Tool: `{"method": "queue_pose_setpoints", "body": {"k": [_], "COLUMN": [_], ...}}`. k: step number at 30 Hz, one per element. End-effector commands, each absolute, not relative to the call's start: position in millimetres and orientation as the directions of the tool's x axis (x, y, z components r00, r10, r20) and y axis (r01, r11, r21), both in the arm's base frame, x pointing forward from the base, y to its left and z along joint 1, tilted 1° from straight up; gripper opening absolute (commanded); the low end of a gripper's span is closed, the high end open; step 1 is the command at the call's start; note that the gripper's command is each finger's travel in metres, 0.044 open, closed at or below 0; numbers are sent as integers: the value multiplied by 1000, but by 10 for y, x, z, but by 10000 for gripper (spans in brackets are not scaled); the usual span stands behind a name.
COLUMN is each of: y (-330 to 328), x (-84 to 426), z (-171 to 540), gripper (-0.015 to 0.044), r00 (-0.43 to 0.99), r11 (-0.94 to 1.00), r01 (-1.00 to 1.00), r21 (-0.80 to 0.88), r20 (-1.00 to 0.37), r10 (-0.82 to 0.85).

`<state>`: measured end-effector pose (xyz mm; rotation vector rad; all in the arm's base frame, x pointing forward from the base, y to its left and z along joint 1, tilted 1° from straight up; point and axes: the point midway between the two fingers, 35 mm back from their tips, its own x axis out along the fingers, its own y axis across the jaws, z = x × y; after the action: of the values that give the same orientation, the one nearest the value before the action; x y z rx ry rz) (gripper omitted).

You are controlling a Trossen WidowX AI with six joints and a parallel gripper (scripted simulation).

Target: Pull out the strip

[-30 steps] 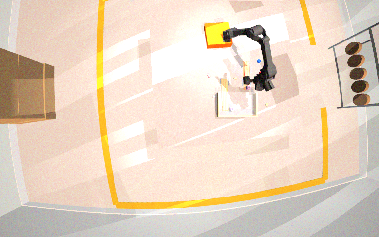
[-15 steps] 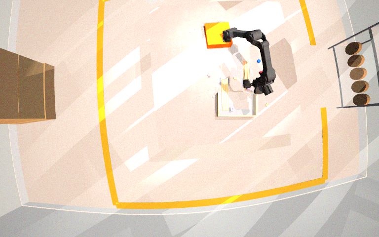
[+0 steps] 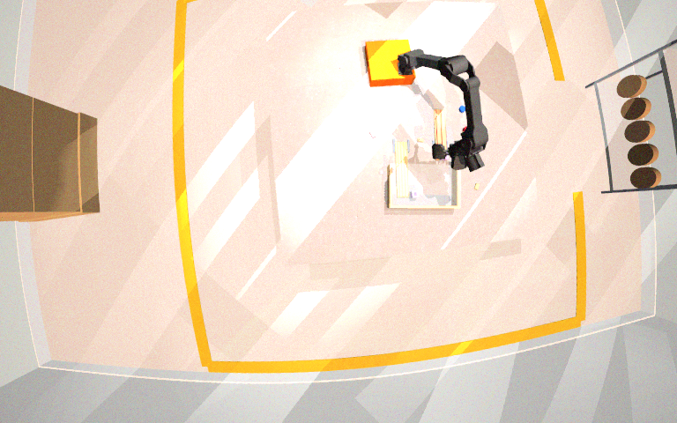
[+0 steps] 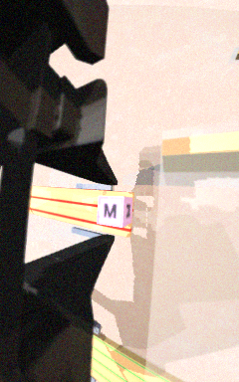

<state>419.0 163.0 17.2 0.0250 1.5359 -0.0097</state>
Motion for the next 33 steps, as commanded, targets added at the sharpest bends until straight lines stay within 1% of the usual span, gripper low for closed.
{"method": "queue_pose_setpoints", "body": {"k": [1,14,18,25,29,33], "y": [1622,1621,1626,1626,1619,1573], "x": [4181,4180,4185,4185,4166,4046], "z": [76,-62,-33,-33,-15,86], "gripper": [250,250,145,98,0,0], "r00": [28,28,31,31,31,29], "r11": [1000,1000,1000,1000,1000,1000], "r01": [18,18,22,22,22,21], "r21": [6,6,8,8,8,7], "r20": [-1000,-1000,-999,-999,-1000,-1000], "r10": [5,5,8,8,8,7]}}
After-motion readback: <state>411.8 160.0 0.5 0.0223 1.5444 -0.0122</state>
